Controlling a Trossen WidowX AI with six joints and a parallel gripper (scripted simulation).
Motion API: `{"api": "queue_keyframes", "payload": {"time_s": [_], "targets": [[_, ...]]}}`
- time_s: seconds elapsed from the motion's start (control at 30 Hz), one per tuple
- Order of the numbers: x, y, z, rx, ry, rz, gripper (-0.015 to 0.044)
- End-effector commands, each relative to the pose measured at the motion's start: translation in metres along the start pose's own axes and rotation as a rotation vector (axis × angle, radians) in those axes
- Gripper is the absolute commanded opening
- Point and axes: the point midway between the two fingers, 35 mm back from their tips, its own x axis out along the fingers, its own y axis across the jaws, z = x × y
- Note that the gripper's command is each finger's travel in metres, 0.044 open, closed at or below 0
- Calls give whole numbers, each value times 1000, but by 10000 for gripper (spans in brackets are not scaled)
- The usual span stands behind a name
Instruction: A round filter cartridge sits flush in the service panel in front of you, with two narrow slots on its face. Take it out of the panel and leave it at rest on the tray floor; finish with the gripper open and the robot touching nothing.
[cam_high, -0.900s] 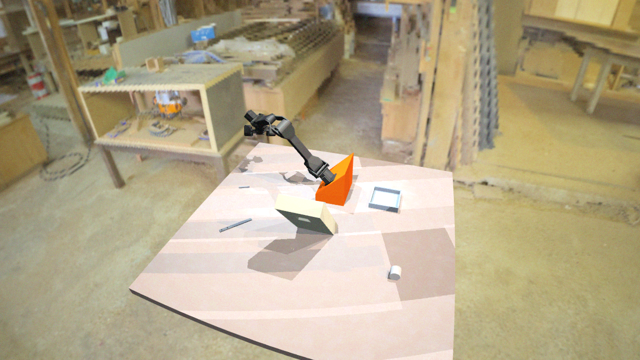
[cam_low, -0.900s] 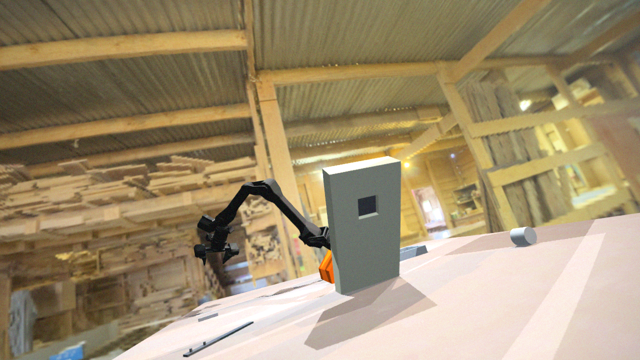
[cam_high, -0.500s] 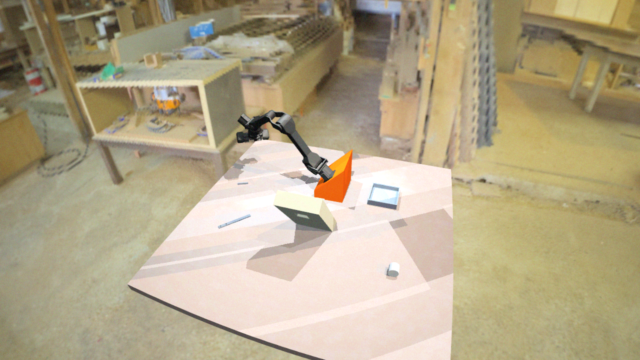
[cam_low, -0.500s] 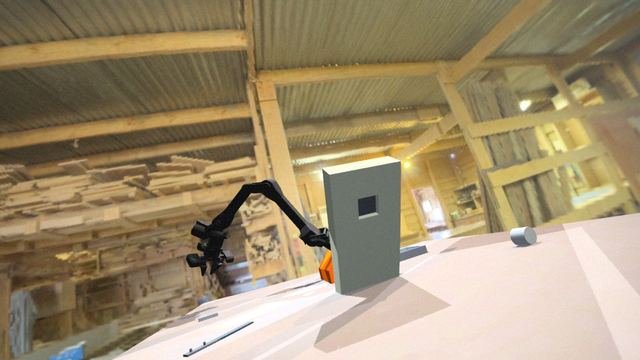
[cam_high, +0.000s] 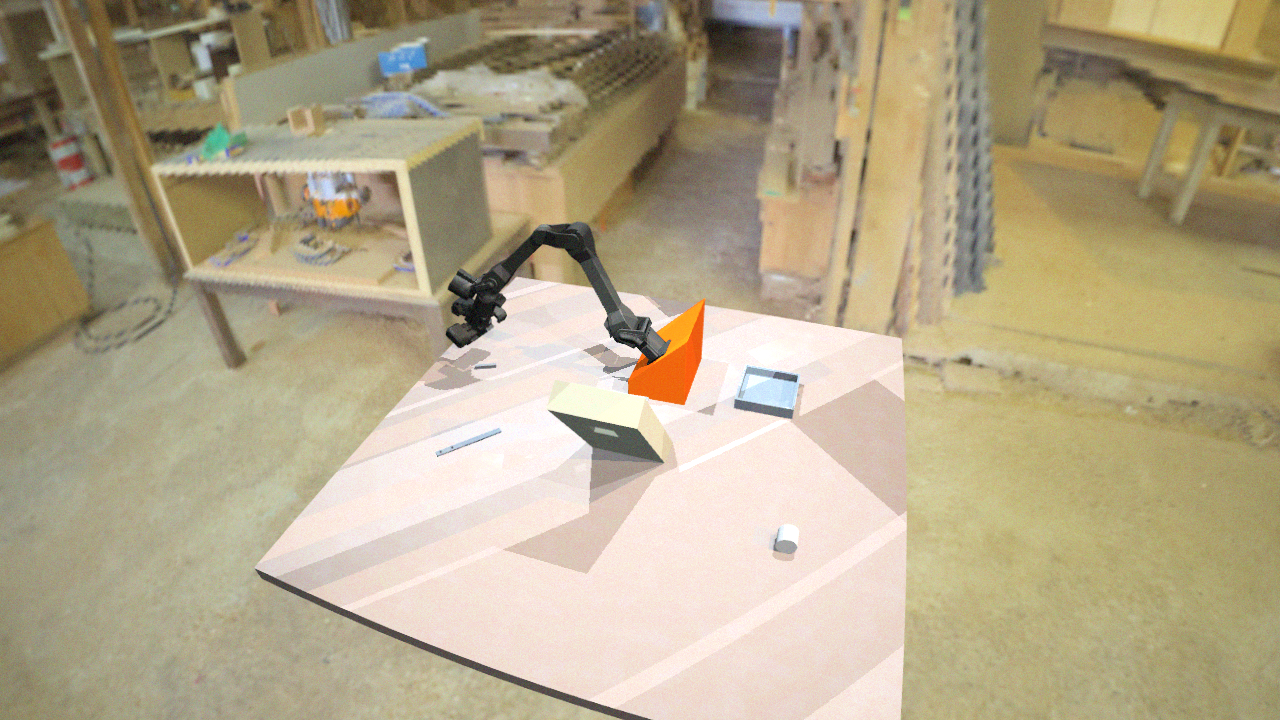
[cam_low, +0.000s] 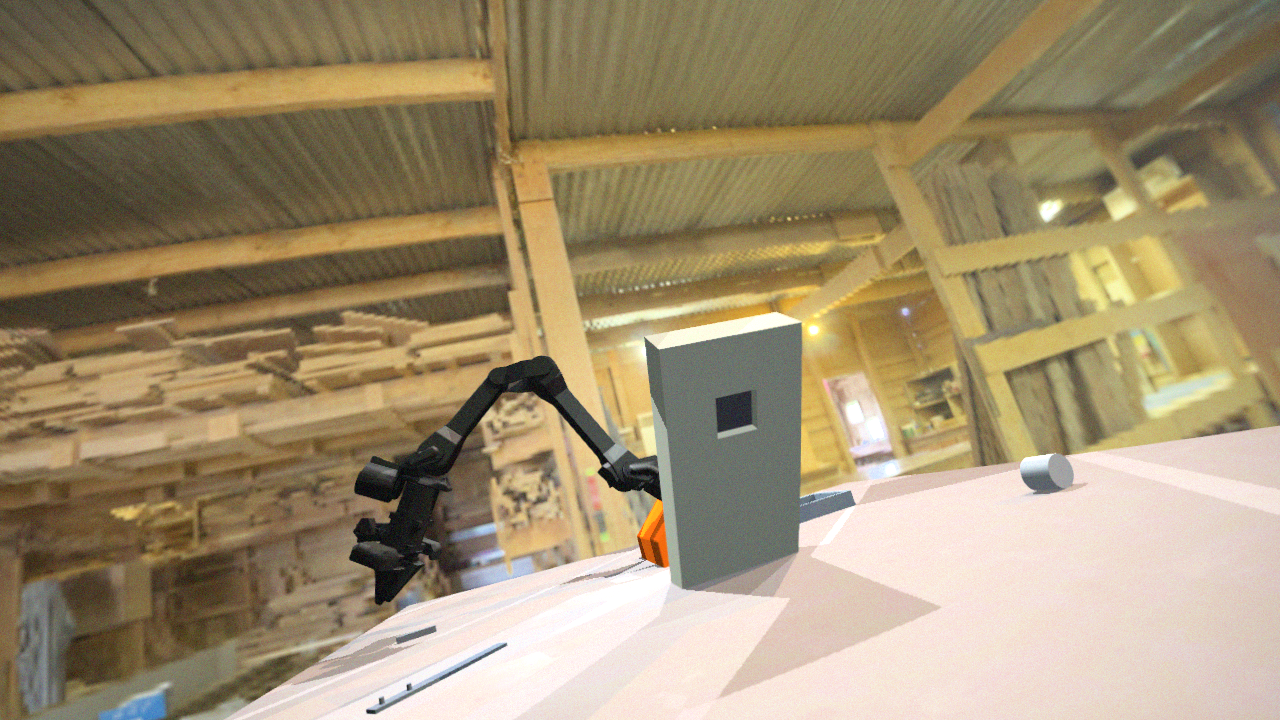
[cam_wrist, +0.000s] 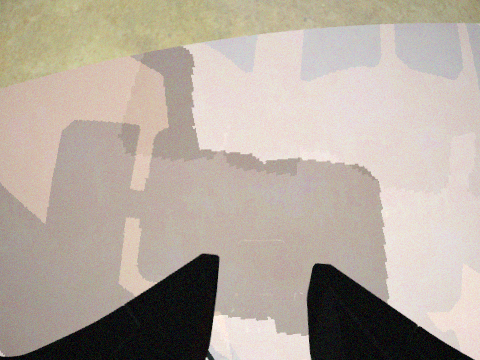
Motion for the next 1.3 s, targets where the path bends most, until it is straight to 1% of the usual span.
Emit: {"api": "queue_keyframes", "payload": {"time_s": [0.0,0.13,0.27,0.43,0.63,0.8,0.97,1.13,1.27], "targets": [[-11,50,-30,-160,39,101,109],[-32,101,-62,-335,62,220,109],[-63,147,-96,-514,65,344,109],[-111,193,-138,-741,43,499,109],[-178,228,-185,-1002,-24,677,109],[-239,242,-222,-1223,-124,824,109],[-304,243,-254,-1451,-273,966,109],[-367,229,-284,-1673,-469,1090,109],[-414,207,-307,-1848,-666,1167,109]]}}
